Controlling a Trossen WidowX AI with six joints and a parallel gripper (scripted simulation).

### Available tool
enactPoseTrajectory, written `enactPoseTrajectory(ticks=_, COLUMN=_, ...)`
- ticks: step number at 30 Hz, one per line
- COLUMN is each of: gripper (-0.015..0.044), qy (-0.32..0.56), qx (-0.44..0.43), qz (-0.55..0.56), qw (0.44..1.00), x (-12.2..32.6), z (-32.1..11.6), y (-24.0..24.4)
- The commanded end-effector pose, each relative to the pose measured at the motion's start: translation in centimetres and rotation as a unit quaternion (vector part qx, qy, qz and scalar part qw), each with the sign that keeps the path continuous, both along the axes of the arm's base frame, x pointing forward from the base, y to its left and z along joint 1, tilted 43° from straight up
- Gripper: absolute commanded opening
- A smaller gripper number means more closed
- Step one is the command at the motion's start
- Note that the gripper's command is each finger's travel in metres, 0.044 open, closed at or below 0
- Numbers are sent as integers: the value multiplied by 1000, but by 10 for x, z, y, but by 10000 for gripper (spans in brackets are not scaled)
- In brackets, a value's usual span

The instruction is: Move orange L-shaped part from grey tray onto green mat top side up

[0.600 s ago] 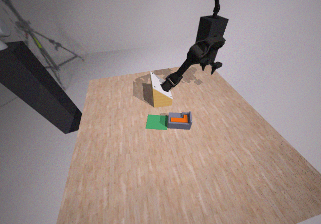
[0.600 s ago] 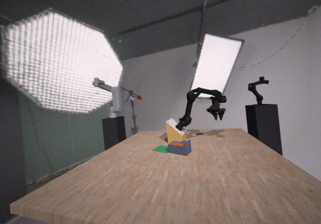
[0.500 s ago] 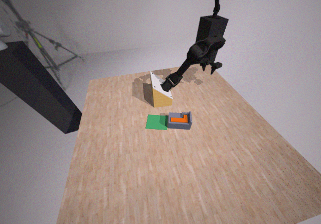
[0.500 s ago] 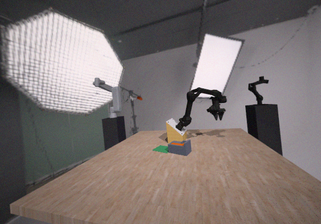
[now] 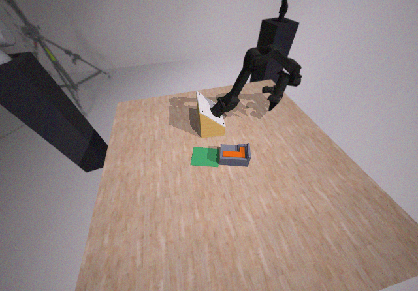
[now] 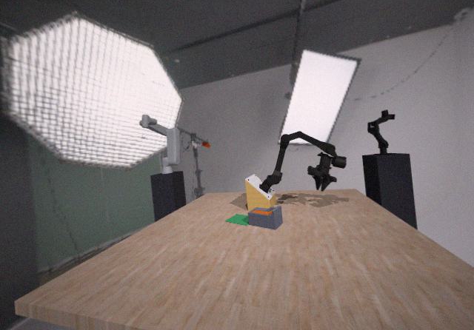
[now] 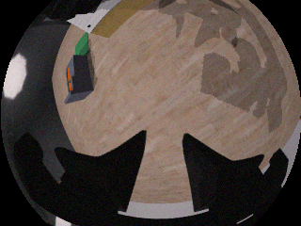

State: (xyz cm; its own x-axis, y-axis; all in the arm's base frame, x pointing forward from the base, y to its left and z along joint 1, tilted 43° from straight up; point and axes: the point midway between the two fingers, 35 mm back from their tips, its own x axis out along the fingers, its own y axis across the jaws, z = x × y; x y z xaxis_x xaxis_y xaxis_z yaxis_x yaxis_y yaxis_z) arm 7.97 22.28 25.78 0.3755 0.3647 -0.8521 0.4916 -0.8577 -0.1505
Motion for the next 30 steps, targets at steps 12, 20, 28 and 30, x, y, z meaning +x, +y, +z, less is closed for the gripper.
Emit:
enactPoseTrajectory(ticks=12, gripper=180, qy=275, qx=109, qz=-606, qw=739, x=106, z=-64, y=-49)
enactPoseTrajectory(ticks=20, gripper=180, qy=364, qx=170, qz=-830, qw=387, x=151, z=-92, y=-102)
enactPoseTrajectory(ticks=28, gripper=180, qy=411, qx=200, qz=-888, qw=-58, x=182, z=-114, y=-166)
enactPoseTrajectory(ticks=30, gripper=180, qy=414, qx=201, qz=-871, qw=-171, x=188, z=-118, y=-184)
